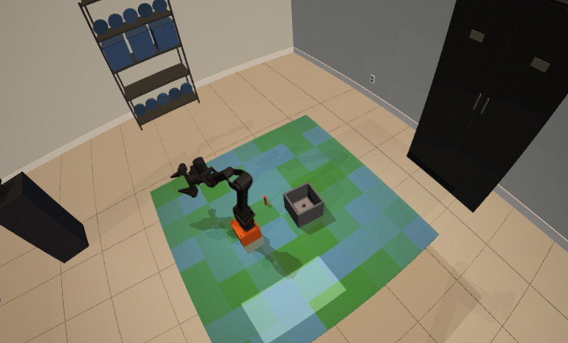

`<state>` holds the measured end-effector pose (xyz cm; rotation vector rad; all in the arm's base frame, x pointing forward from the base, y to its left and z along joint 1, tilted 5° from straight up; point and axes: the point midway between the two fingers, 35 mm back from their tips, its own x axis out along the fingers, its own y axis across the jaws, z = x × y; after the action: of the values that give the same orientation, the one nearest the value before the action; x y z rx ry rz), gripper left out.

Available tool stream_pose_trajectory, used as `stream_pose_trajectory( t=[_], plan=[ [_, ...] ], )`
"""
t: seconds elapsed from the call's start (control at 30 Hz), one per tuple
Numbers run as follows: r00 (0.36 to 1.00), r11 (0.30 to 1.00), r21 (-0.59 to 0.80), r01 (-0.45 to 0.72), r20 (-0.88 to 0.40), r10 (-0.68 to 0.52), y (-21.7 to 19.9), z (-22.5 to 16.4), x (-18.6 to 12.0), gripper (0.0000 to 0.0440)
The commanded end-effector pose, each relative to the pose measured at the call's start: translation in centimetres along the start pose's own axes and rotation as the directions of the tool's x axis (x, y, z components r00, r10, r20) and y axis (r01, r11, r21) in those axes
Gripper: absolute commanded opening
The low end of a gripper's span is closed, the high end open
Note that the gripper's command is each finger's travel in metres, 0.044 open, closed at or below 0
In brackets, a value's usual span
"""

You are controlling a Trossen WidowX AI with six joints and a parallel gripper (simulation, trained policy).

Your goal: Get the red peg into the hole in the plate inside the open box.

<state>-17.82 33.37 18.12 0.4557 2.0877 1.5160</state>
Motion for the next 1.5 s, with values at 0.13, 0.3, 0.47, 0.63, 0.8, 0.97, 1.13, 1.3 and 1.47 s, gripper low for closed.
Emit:
stream_pose_trajectory(
  t=[0.13,0.3,0.47,0.63,0.8,0.97,1.13,1.3,1.47],
  plan=[
    [0.976,0.989,0.143,0.034,0.209,-0.063,1.5,5.4,-2.6,0.0440],
    [0.934,0.969,0.242,0.044,0.334,-0.126,1.9,8.5,-5.1,0.0440],
    [0.875,0.938,0.345,0.044,0.440,-0.203,2.0,11.2,-8.2,0.0440],
    [0.801,0.894,0.446,0.029,0.525,-0.288,1.6,13.2,-11.6,0.0440],
    [0.716,0.840,0.543,0.000,0.586,-0.379,0.9,14.6,-15.4,0.0440],
    [0.623,0.774,0.632,-0.043,0.622,-0.473,-0.1,15.4,-19.2,0.0438],
    [0.529,0.696,0.711,-0.097,0.630,-0.569,-1.5,15.5,-23.1,0.0430],
    [0.438,0.606,0.779,-0.160,0.606,-0.664,-3.1,14.8,-26.9,0.0418],
    [0.361,0.500,0.836,-0.228,0.549,-0.754,-4.9,13.4,-30.3,0.0410]
  ],
)
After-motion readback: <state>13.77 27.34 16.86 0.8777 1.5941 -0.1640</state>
